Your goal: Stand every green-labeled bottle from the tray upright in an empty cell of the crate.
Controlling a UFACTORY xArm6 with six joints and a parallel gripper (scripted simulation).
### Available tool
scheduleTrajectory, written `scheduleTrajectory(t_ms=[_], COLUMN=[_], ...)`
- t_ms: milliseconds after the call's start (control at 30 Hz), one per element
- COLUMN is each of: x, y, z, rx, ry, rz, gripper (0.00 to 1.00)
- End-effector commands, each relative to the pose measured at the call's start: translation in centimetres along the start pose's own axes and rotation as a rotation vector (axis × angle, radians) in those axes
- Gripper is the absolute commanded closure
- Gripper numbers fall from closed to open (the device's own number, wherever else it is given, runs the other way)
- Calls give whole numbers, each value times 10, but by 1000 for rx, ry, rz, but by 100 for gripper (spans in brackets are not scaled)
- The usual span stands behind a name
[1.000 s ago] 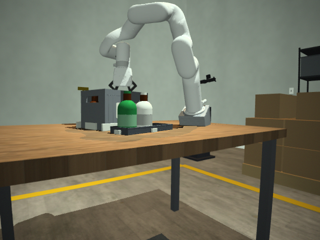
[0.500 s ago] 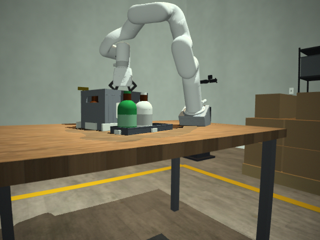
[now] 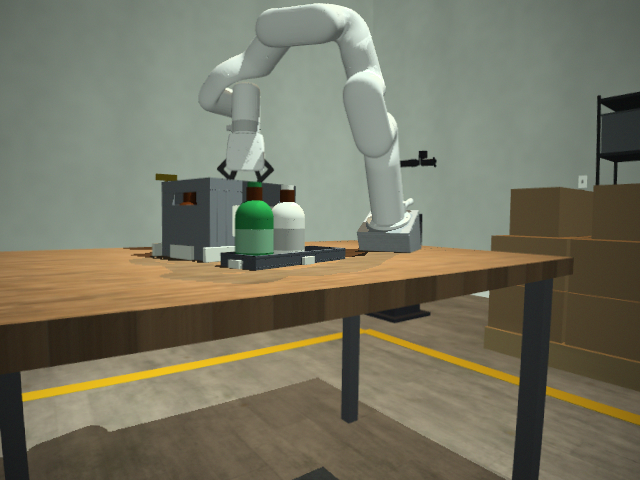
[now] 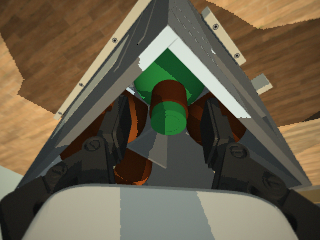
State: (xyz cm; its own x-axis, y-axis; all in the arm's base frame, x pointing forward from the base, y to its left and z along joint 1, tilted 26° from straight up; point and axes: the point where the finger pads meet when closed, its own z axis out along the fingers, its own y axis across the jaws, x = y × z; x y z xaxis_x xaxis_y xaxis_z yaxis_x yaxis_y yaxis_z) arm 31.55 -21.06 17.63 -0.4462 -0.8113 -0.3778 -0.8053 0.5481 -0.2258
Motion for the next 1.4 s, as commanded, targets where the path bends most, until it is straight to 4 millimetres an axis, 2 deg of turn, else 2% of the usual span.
scheduleTrajectory(t_ms=[0, 933, 1367], x=[0, 0, 0], y=[-1, -1, -1], z=[-6, -66, -78], rx=[3, 3, 3], ry=[1, 1, 1], rz=[-1, -1, -1], gripper=[35, 35, 35])
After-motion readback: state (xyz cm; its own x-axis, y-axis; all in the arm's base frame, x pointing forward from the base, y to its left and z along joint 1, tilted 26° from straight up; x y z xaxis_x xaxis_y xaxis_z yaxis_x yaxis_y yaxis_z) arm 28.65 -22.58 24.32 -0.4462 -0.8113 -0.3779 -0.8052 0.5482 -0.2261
